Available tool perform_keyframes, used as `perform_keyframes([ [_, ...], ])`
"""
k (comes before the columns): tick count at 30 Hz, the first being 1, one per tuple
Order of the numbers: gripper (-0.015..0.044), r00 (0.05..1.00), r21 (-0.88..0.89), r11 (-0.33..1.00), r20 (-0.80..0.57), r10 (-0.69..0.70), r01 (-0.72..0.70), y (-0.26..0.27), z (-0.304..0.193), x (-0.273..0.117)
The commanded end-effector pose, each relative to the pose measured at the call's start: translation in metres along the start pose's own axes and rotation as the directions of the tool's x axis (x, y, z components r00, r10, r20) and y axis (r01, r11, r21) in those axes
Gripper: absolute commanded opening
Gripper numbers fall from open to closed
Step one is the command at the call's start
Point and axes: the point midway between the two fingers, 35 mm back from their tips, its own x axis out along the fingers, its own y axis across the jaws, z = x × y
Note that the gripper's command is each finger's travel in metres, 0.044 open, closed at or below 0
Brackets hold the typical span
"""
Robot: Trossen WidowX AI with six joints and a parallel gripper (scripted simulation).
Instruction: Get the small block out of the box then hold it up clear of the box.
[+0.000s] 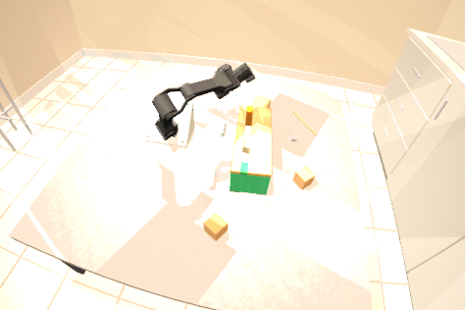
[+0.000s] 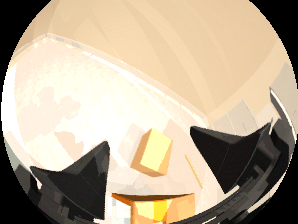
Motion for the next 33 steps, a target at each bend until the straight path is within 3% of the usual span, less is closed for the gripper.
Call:
perform_keyframes([
  [1,0.04,0.99,0.496,0.868,-0.121,0.069,0.0,0.002,-0.018,-0.013],
  [7,0.04,0.952,0.878,0.45,-0.259,0.165,0.161,0.01,-0.041,-0.032],
  [12,0.04,0.898,0.924,0.006,-0.372,0.236,0.381,0.015,-0.062,-0.055],
  [16,0.04,0.851,0.815,-0.268,-0.444,0.281,0.514,0.019,-0.075,-0.072],
  [22,0.04,0.773,0.535,-0.568,-0.525,0.356,0.625,0.027,-0.092,-0.093],
  [27,0.04,0.691,0.225,-0.733,-0.585,0.425,0.642,0.035,-0.107,-0.11],
  [33,0.04,0.589,-0.149,-0.834,-0.642,0.49,0.531,0.042,-0.124,-0.131],
])
